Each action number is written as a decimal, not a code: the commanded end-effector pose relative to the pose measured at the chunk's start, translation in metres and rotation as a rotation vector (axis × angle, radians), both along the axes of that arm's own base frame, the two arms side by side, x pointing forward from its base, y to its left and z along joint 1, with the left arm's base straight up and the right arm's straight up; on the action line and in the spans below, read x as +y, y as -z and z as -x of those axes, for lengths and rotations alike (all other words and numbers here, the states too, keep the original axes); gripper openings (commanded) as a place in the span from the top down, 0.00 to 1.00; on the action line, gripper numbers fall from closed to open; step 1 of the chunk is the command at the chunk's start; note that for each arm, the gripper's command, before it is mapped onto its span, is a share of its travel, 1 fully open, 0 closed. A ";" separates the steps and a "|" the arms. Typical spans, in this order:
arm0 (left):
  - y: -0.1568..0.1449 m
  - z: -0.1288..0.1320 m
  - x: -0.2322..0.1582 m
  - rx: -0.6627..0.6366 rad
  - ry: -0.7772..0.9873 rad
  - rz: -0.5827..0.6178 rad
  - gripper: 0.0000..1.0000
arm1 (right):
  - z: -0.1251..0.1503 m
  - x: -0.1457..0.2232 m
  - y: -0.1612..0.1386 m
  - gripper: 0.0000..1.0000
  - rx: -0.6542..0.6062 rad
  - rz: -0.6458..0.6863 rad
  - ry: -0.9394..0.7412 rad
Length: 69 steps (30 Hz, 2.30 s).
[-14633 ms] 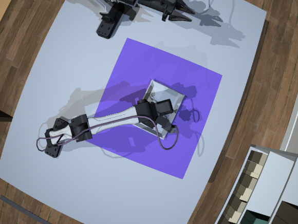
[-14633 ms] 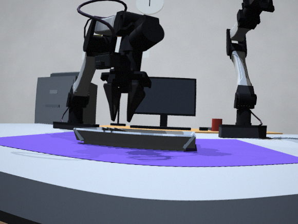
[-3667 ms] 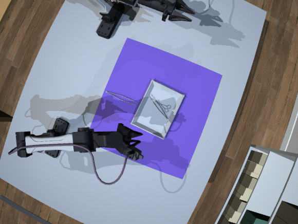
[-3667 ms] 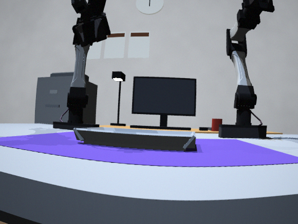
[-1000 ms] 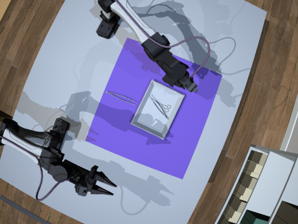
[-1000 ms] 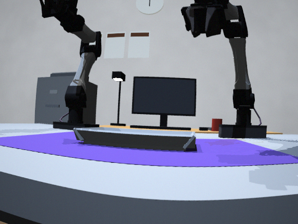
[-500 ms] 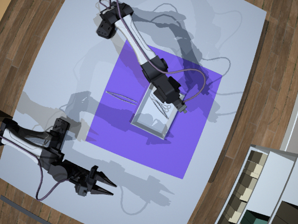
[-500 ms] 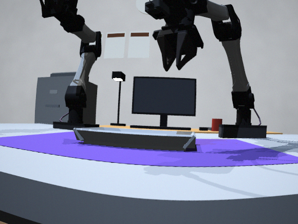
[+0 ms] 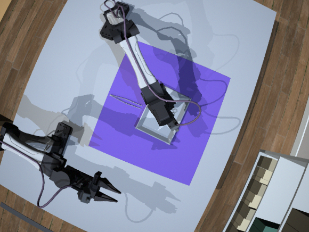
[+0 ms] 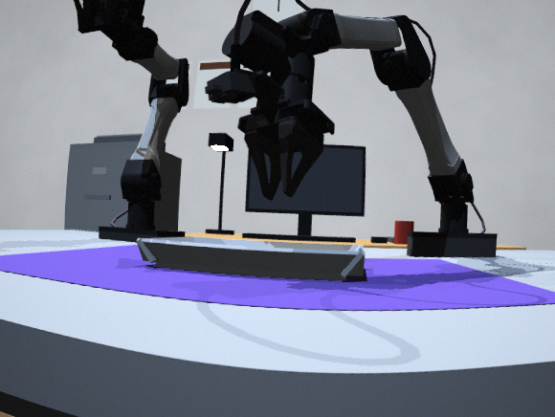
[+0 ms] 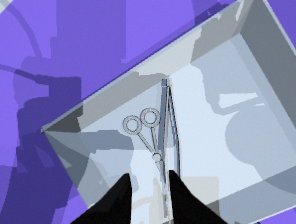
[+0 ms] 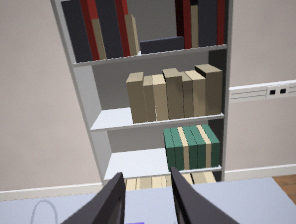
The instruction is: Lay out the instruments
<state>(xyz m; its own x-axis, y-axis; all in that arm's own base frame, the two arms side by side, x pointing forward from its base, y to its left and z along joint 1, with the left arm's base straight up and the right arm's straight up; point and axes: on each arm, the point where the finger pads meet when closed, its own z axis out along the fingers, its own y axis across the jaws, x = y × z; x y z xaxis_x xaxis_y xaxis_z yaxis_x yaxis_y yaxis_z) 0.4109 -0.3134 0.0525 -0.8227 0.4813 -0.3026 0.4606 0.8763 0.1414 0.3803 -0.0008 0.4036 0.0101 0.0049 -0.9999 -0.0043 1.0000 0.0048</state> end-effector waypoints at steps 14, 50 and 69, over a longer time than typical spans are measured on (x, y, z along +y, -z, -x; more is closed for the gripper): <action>0.050 0.012 -0.014 0.074 0.039 -0.045 0.74 | 0.004 0.002 -0.023 0.67 -0.087 -0.008 -0.013; 0.077 0.006 -0.011 0.028 0.017 -0.052 0.74 | 0.004 0.002 -0.023 0.67 -0.087 -0.008 -0.013; 0.079 0.007 -0.005 0.049 0.018 -0.061 1.00 | 0.004 0.002 -0.023 0.67 -0.087 -0.008 -0.013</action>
<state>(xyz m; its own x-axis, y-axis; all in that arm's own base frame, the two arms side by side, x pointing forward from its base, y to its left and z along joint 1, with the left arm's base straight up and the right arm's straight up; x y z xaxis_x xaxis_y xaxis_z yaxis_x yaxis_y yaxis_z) 0.3998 -0.3196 -0.0164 -0.8191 0.5194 -0.2436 0.4941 0.8545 0.1603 0.3803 -0.0008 0.4037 0.0104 0.0049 -0.9999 -0.0043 1.0000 0.0048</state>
